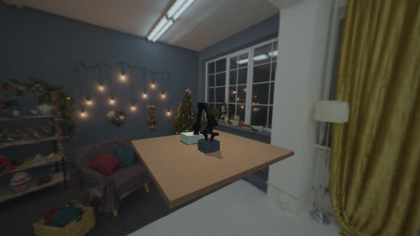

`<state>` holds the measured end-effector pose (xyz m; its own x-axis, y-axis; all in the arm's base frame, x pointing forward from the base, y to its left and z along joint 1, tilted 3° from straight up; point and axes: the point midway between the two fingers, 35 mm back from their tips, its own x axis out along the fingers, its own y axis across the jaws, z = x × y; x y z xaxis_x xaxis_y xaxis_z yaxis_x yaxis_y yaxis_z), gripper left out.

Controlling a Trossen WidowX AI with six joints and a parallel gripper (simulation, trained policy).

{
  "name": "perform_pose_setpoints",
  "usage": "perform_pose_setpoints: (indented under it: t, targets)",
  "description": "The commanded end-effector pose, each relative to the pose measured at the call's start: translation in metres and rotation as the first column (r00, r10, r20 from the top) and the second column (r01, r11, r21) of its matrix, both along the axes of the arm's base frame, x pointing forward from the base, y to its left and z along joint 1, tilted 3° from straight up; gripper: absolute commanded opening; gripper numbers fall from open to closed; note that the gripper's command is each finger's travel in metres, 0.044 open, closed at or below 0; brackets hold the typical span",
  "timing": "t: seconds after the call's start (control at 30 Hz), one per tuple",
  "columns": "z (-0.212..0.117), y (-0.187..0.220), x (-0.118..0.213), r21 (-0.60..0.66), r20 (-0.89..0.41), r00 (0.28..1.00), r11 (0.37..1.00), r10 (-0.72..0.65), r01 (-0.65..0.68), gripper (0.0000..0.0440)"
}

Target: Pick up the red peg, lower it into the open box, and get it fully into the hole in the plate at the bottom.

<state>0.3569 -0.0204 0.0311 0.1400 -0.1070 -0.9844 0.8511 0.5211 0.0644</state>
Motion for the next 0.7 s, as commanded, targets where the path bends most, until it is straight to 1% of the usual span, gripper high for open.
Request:
perform_pose_setpoints:
  t: [0.0, 0.2, 0.27, 0.57, 0.67]
  targets:
    - [0.001, -0.005, 0.011, -0.006, 0.011, 1.0, 1.0, 0.008, -0.008, 0.0285]
    - [0.002, -0.018, 0.029, -0.025, 0.03, 0.999, 1.0, 0.011, -0.011, 0.0398]
    - [0.005, -0.023, 0.037, -0.033, 0.055, 0.998, 0.999, 0.006, -0.004, 0.044]
    - [0.021, -0.055, 0.064, -0.08, 0.16, 0.987, 0.996, -0.029, 0.042, 0.044]
    - [0.021, -0.055, 0.065, -0.08, 0.161, 0.987, 0.996, -0.029, 0.042, 0.044]
